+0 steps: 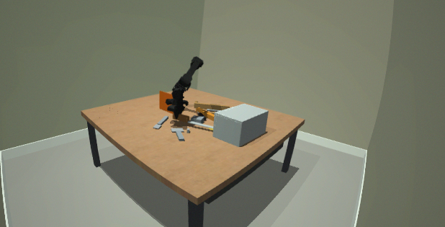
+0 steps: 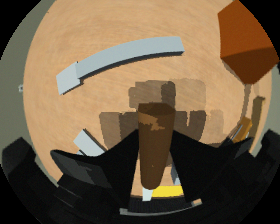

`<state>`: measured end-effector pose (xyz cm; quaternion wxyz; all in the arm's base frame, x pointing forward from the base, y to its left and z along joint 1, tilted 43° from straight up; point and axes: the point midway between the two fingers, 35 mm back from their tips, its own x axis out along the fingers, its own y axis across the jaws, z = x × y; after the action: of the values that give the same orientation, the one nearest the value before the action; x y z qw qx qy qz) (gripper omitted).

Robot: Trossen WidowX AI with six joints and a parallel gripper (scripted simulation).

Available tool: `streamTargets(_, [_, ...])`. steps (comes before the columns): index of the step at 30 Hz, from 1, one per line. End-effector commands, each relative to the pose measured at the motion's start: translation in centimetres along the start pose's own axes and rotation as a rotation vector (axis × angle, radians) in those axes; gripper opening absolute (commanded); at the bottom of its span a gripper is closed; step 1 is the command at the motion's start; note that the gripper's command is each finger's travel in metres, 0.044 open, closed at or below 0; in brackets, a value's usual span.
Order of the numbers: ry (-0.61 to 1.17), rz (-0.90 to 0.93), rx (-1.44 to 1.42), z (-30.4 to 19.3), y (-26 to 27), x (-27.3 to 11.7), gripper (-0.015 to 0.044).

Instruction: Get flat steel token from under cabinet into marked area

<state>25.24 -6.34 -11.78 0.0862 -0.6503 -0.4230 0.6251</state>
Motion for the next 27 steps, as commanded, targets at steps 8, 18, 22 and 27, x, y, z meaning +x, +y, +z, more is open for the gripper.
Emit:
streamTargets(8, [0.022,0.005,0.003,-0.2,0.1,1.8,0.0000])
streamTargets(18, [-0.002,-0.006,0.000,0.0,-0.1,2.1,0.0200])
streamTargets(22, [0.012,0.000,0.001,0.0,-0.1,2.1,0.0270])
streamTargets(27, [0.022,0.005,-0.005,0.0,0.0,2.9,0.0270])
